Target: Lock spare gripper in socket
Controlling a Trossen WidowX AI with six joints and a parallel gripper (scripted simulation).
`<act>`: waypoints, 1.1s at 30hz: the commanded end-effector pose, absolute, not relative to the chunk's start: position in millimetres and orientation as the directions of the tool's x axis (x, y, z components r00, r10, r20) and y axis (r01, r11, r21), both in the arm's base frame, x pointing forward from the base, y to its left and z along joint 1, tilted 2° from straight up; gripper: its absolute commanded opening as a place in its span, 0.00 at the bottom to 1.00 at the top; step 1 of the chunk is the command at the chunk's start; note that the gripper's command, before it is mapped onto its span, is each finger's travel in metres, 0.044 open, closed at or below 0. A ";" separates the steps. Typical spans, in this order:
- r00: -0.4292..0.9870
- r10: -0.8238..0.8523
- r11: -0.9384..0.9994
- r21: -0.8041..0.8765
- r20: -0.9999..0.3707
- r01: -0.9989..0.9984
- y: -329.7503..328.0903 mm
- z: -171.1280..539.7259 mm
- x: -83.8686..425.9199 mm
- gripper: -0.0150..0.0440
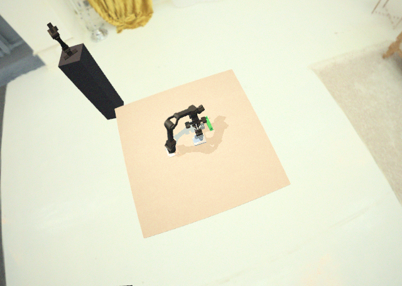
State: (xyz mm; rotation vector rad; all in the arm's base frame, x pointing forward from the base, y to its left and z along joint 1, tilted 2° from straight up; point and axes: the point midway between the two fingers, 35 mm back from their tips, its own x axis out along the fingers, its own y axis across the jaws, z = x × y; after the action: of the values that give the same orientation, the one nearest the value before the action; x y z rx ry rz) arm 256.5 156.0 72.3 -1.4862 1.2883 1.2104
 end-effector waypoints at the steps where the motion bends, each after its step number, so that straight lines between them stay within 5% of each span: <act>1: 0.023 -0.209 -0.155 0.010 -0.978 -0.988 153.9 73.8 258.0 0.25; 33: 0.011 -0.210 -0.155 0.022 -0.978 -0.988 127.8 72.1 263.6 0.25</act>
State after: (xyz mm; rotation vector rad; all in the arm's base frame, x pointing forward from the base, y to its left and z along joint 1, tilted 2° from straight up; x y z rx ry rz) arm 262.9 129.8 71.9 -1.4789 1.2918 1.2216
